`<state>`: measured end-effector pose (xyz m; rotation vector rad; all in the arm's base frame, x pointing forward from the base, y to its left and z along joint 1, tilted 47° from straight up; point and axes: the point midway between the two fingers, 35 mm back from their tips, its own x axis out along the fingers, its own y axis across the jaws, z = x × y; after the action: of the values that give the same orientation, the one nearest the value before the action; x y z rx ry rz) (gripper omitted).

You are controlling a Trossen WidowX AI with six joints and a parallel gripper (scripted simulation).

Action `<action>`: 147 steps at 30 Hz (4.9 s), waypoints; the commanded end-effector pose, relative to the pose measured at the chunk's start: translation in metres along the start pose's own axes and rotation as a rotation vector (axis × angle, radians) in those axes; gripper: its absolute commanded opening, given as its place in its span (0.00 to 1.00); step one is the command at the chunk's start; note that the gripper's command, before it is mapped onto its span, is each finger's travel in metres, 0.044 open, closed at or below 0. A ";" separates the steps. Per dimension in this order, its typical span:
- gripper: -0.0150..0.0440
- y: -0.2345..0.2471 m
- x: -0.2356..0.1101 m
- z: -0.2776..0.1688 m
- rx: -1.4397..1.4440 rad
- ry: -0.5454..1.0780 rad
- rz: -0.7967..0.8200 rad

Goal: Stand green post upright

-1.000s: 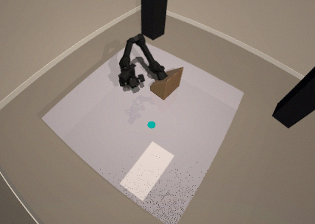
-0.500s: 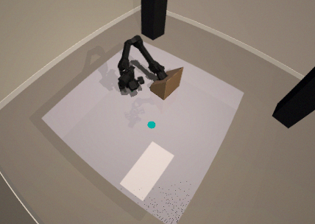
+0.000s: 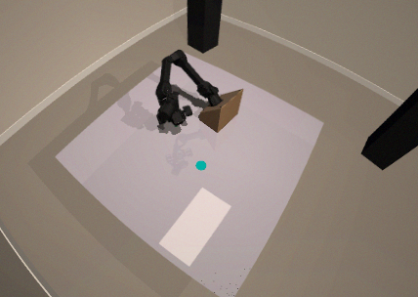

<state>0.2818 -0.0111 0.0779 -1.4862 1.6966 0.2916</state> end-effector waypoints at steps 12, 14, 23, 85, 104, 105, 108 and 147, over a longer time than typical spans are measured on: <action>0.29 -0.003 -0.007 0.046 -0.034 -0.012 0.002; 0.29 -0.002 -0.008 0.052 -0.039 -0.013 0.003; 0.29 0.001 -0.010 0.079 -0.063 -0.014 0.004; 0.29 0.072 0.004 0.227 -0.176 -0.034 0.047; 0.29 0.076 0.018 0.229 -0.164 -0.137 0.148; 0.29 0.077 0.018 0.229 -0.164 -0.143 0.153; 0.29 0.077 0.020 0.229 -0.162 -0.160 0.168; 0.29 0.083 0.037 0.234 -0.144 -0.414 0.317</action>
<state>0.3111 0.1391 -0.1210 -1.1662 1.5992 0.8244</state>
